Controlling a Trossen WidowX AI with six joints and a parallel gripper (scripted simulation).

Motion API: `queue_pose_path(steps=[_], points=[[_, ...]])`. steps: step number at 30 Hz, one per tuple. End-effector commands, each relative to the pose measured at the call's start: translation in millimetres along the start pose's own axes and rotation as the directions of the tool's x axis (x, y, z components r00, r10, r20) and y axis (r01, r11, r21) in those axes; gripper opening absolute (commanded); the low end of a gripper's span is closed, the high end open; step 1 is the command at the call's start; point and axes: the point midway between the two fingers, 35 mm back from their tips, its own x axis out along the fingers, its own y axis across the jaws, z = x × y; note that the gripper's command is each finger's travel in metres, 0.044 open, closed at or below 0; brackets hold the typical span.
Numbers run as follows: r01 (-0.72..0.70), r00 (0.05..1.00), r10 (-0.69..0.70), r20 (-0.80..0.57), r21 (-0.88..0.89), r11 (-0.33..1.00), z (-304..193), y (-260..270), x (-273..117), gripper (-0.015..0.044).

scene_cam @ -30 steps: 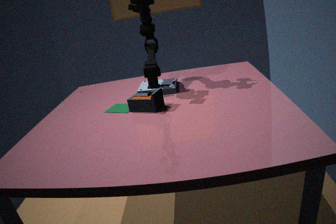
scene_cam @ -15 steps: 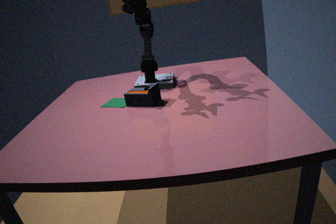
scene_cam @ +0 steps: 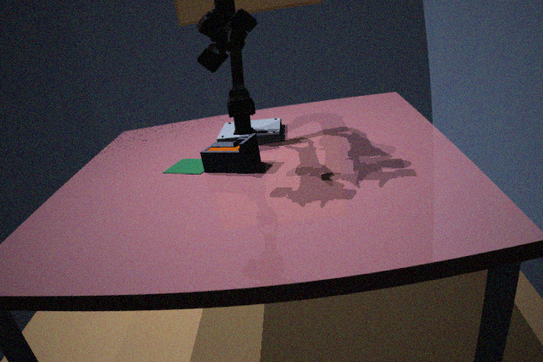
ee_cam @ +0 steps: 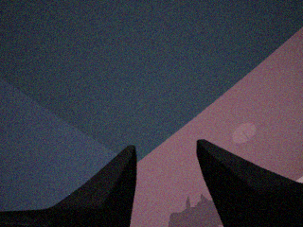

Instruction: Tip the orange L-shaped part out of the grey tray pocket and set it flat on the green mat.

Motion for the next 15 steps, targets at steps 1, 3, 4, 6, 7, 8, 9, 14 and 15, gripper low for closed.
queue_pose_path(steps=[1,3,4,6,7,8,9,14,15], points=[[0.233,0.911,-0.263,-0.316,-0.131,0.964,-62.0,-51.5,19.7,0.0180],[0.295,0.841,-0.348,-0.414,-0.188,0.937,-81.8,-68.5,18.2,0.0180],[0.322,0.799,-0.388,-0.460,-0.218,0.921,-91.4,-76.6,16.0,0.0180],[0.368,0.697,-0.464,-0.547,-0.283,0.886,-109.9,-92.3,8.6,0.0180],[0.386,0.638,-0.499,-0.587,-0.317,0.866,-118.6,-99.6,3.5,0.0180],[0.400,0.574,-0.531,-0.624,-0.352,0.846,-126.8,-106.5,-2.5,0.0180],[0.411,0.505,-0.559,-0.657,-0.387,0.826,-134.4,-112.8,-9.5,0.0180],[0.417,0.212,-0.633,-0.744,-0.517,0.747,-156.3,-130.4,-41.9,0.0180],[0.417,0.212,-0.633,-0.744,-0.517,0.747,-156.3,-130.4,-41.9,0.0180]])
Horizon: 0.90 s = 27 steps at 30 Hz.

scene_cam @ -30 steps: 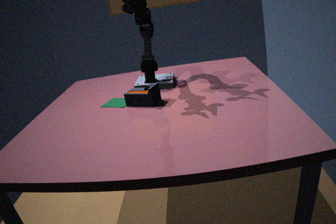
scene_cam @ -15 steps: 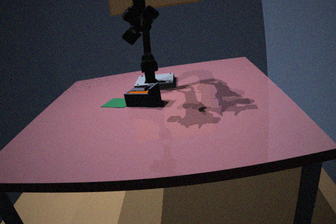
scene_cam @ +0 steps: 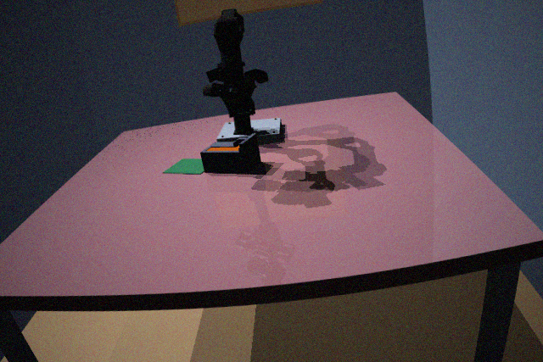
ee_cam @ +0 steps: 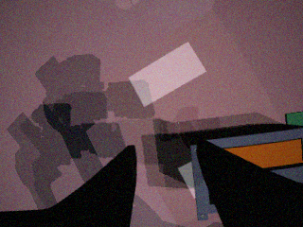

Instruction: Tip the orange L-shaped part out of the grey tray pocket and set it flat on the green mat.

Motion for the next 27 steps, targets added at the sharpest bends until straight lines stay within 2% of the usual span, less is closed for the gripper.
queue_pose_path(steps=[1,12,20,27], points=[[0.162,0.914,-0.194,-0.357,-0.117,0.980,-50.1,-25.6,10.1,0.0180],[0.162,0.914,-0.194,-0.357,-0.117,0.980,-50.6,-25.8,12.0,0.0180],[0.163,0.914,-0.194,-0.357,-0.115,0.980,-75.6,-39.4,75.9,0.0180],[0.163,0.914,-0.194,-0.357,-0.115,0.980,-77.0,-40.2,78.6,0.0180]])
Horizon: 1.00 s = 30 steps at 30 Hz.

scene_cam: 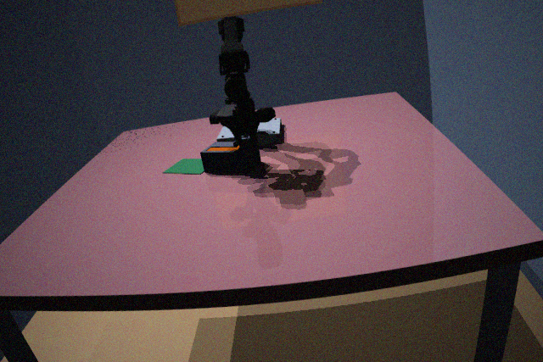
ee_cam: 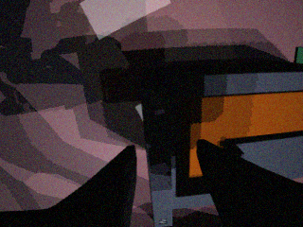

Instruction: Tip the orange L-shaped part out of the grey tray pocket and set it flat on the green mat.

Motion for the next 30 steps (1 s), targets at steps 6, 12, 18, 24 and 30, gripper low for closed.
queue_pose_path(steps=[6,12,18,24,30], points=[[-0.007,1.000,0.007,0.000,0.006,1.000,0.1,1.2,11.3,0.0180],[-0.007,1.000,0.007,0.000,0.006,1.000,0.2,1.4,21.3,0.0180],[-0.007,1.000,0.007,0.000,0.006,1.000,0.0,1.3,31.2,0.0180],[-0.007,1.000,0.007,0.000,0.006,1.000,-0.4,1.1,38.5,0.0180],[-0.007,1.000,0.007,0.000,0.006,1.000,-0.4,1.1,38.5,0.0180]])
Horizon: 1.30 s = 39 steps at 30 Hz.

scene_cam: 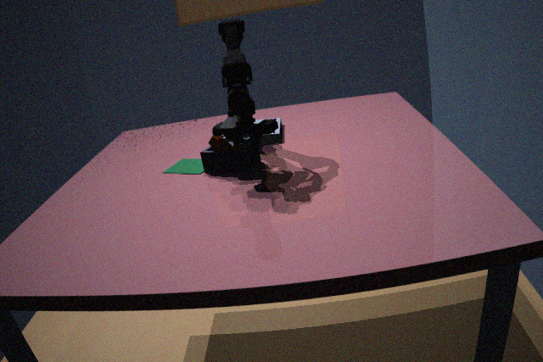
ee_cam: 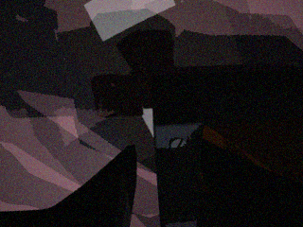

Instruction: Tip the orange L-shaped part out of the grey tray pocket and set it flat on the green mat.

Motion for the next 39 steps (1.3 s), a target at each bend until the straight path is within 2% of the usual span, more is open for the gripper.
queue_pose_path(steps=[1,16,25,28,34,39], points=[[0.012,1.000,-0.012,-0.010,0.010,1.000,-2.1,-3.2,2.9,0.0180],[0.002,1.000,-0.002,-0.003,0.001,1.000,-0.5,0.1,1.0,0.0180],[0.011,1.000,-0.011,-0.010,0.010,1.000,-1.4,9.1,-13.1,0.0180],[0.011,1.000,-0.011,-0.010,0.010,1.000,1.5,8.0,-33.9,0.0180],[0.012,1.000,-0.012,-0.010,0.010,1.000,-0.4,-1.3,-104.7,0.0180],[0.012,1.000,-0.012,-0.010,0.010,1.000,-0.8,-1.8,-107.3,0.0180]])
